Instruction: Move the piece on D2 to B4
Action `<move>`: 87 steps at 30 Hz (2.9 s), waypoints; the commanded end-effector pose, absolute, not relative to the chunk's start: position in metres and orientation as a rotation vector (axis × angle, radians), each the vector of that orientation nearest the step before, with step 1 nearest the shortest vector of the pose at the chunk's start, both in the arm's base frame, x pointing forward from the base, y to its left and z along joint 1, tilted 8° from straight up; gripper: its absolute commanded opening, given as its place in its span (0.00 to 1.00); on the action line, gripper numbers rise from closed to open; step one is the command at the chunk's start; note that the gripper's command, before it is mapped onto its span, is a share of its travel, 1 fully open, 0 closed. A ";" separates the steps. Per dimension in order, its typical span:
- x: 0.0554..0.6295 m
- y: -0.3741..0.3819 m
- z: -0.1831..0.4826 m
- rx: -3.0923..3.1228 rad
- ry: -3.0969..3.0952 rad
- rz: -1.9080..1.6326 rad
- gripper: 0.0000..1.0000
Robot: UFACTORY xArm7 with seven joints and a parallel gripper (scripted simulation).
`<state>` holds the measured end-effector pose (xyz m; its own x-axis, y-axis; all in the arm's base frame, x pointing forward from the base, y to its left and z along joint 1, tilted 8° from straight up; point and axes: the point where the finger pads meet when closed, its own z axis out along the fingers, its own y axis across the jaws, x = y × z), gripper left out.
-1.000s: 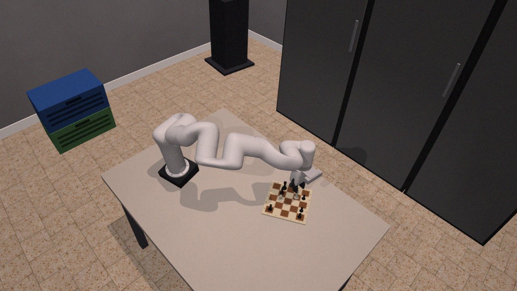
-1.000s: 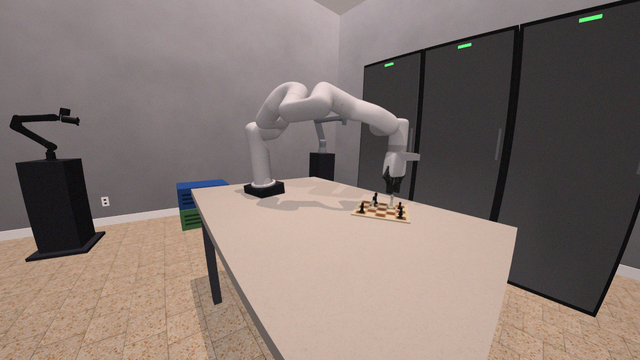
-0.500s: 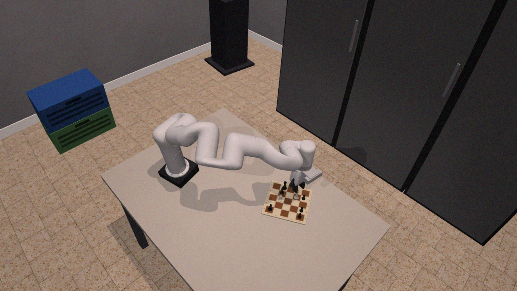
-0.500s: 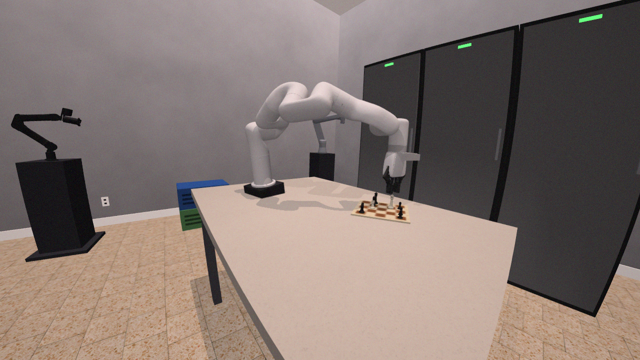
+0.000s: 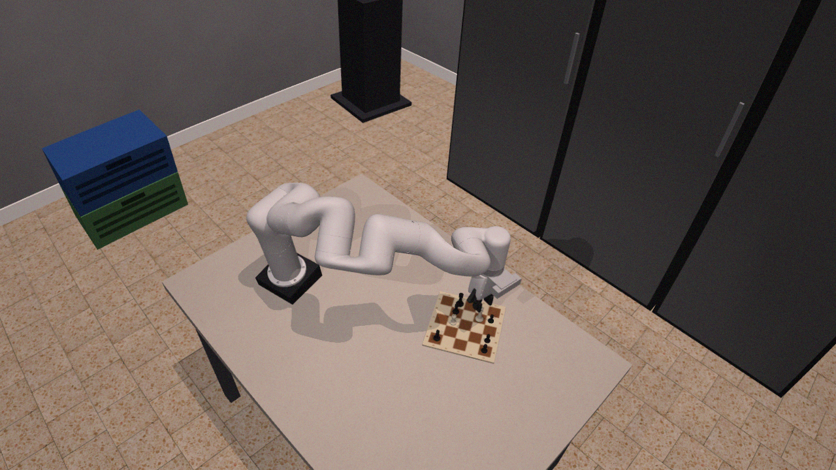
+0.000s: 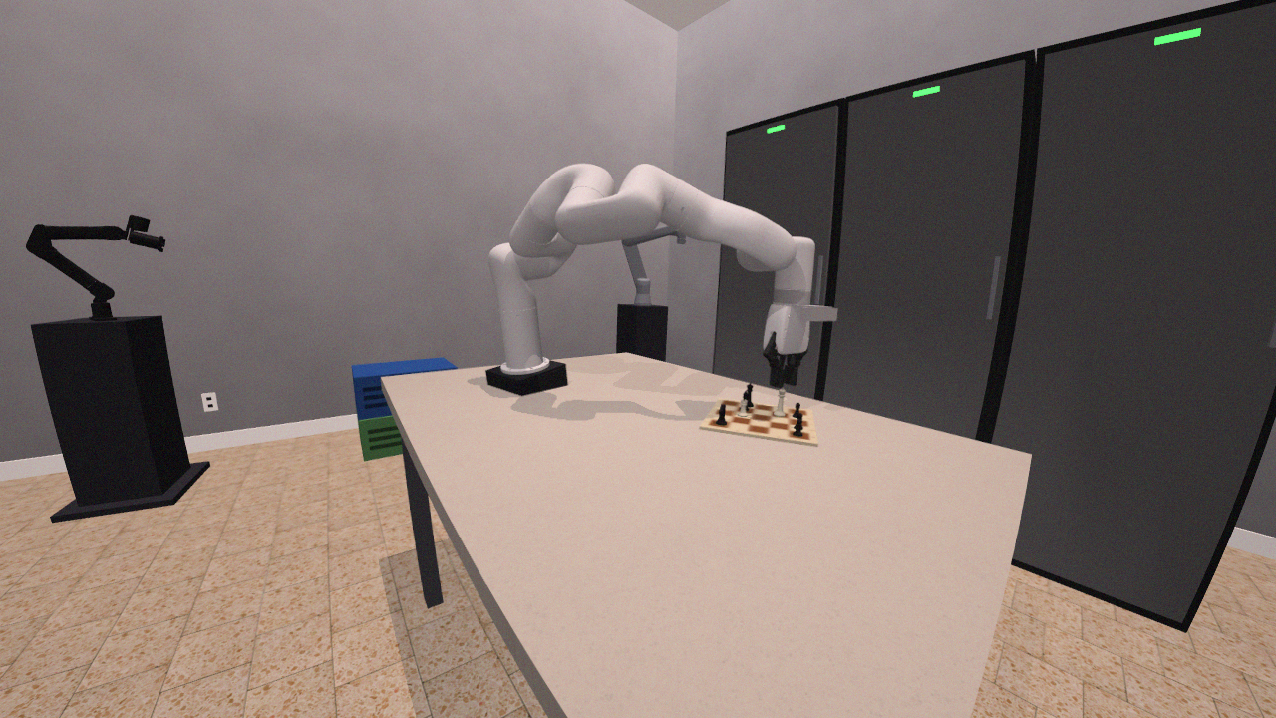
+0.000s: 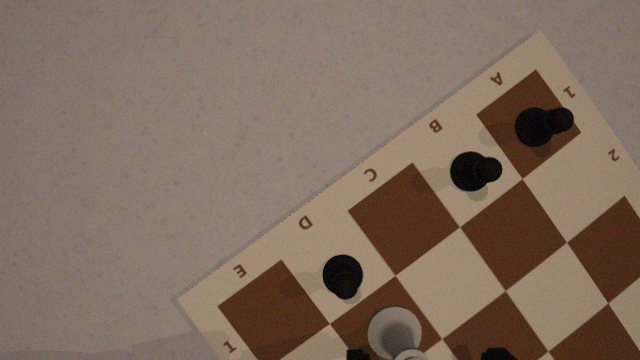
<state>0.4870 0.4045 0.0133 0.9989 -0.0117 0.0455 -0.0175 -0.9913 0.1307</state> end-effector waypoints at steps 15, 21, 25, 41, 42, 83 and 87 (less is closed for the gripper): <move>0.489 0.401 -0.020 3.013 -0.022 0.072 0.43; 0.490 0.401 -0.025 3.013 -0.022 0.072 0.43; 0.490 0.401 -0.025 3.013 -0.022 0.072 0.43; 0.490 0.401 -0.025 3.013 -0.022 0.072 0.43; 0.490 0.401 -0.025 3.013 -0.022 0.072 0.43; 0.490 0.401 -0.025 3.013 -0.022 0.072 0.00; 0.490 0.401 -0.025 3.013 -0.022 0.072 0.00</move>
<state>0.4887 0.3990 -0.0276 0.9989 -0.0117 0.0452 -0.0175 -0.9912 0.1311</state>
